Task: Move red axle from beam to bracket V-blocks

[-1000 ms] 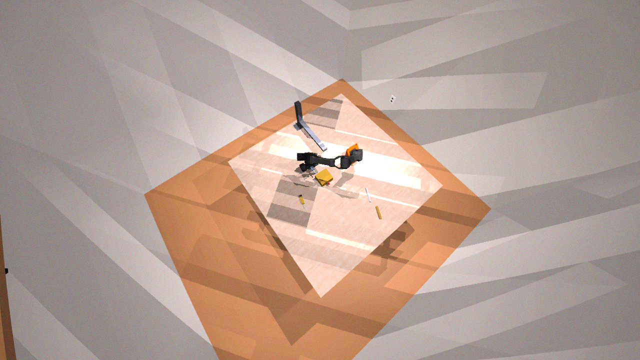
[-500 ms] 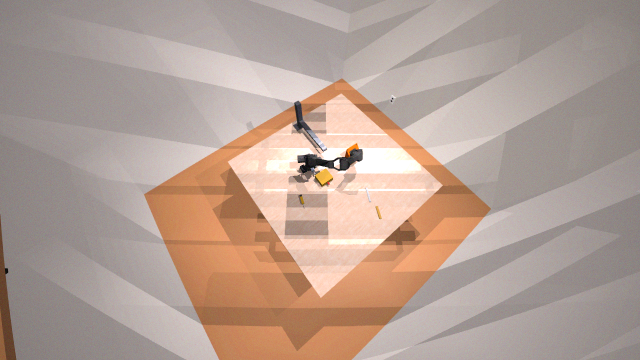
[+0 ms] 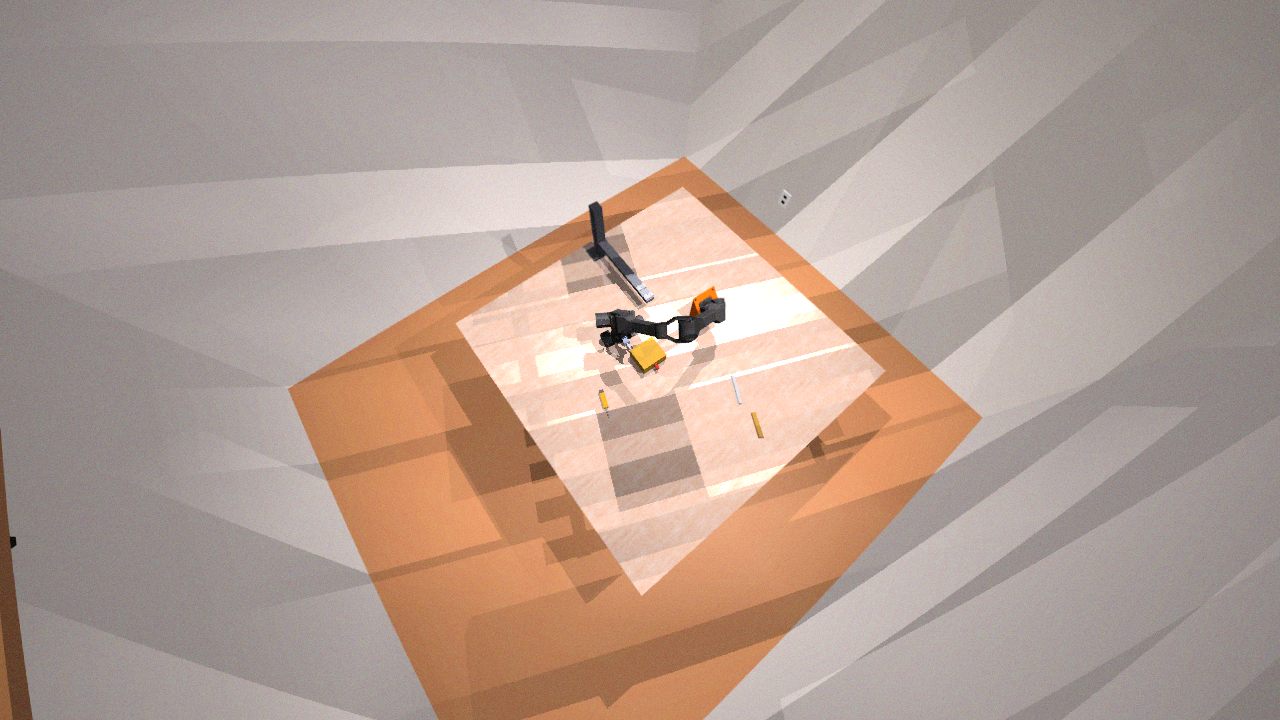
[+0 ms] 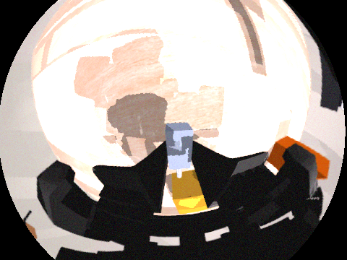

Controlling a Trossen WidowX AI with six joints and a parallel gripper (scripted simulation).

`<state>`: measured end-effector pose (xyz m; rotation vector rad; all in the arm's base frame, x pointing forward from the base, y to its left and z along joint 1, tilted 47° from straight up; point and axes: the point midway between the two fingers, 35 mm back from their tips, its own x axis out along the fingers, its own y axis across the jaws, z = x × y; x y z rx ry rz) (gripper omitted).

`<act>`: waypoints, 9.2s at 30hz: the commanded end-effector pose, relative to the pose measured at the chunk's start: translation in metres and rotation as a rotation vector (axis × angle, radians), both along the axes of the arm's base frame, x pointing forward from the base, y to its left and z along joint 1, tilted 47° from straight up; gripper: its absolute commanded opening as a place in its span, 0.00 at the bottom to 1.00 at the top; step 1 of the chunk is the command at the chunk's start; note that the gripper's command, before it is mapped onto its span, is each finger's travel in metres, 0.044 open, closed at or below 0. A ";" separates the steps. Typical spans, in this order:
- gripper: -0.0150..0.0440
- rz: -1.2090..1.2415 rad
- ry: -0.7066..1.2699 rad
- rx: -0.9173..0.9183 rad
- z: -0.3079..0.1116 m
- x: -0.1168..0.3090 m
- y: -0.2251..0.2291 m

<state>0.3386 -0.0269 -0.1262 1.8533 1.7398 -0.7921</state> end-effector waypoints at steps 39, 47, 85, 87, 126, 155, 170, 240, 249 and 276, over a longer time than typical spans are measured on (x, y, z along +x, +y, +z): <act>1.00 -0.009 0.002 -0.001 0.042 -0.002 -0.045; 1.00 0.005 -0.009 -0.006 0.076 0.000 -0.012; 1.00 0.072 -0.078 0.007 0.159 -0.039 0.113; 1.00 0.072 -0.078 0.007 0.157 -0.039 0.115; 0.25 0.079 -0.081 0.006 0.147 -0.040 0.128; 0.25 0.076 -0.080 0.004 0.174 -0.037 0.154; 0.25 0.074 -0.079 0.006 0.191 -0.038 0.171; 1.00 0.072 -0.079 0.012 0.238 -0.043 0.166; 1.00 0.074 -0.080 0.008 0.221 -0.041 0.133; 1.00 0.076 -0.082 0.007 0.190 -0.039 0.142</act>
